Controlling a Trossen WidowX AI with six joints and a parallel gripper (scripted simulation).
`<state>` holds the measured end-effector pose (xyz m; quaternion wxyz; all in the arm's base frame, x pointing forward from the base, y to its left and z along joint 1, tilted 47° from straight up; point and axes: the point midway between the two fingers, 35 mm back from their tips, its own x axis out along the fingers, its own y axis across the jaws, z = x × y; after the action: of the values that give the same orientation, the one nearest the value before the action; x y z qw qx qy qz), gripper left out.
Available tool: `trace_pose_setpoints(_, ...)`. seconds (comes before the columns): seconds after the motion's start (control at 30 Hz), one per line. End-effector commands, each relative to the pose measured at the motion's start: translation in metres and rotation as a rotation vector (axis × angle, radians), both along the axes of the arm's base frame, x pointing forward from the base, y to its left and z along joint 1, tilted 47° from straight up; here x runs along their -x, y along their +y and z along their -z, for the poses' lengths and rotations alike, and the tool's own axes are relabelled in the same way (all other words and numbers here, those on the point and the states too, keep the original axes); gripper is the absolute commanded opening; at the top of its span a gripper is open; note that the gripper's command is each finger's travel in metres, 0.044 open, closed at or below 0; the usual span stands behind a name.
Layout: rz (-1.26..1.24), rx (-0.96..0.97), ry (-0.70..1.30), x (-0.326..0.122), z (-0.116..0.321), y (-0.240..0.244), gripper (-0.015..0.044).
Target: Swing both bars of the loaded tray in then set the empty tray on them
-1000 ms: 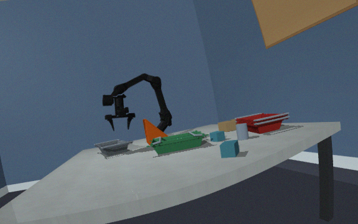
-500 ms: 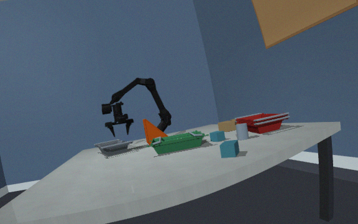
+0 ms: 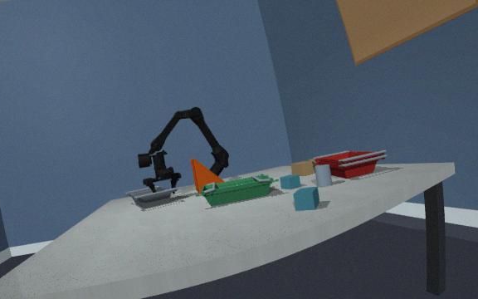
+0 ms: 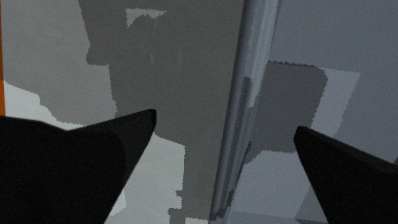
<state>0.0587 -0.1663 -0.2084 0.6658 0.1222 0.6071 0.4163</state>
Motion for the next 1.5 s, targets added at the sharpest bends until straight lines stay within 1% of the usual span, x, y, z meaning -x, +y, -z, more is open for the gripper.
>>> trace_pose_setpoints(0.0, 0.004, -0.006, 0.002, 0.0011, 0.0054, 0.0096, 0.0440)
trace_pose_setpoints(0.27, 0.004, -0.006, 0.002, 0.0011, 0.0054, 0.0096, 0.0440)
trace_pose_setpoints(0.77, 0.004, -0.006, 0.002, 0.0011, 0.0054, 0.0096, 0.0220)
trace_pose_setpoints(1.47, 0.004, -0.006, 0.002, 0.0011, 0.0054, 0.0096, 0.0080)
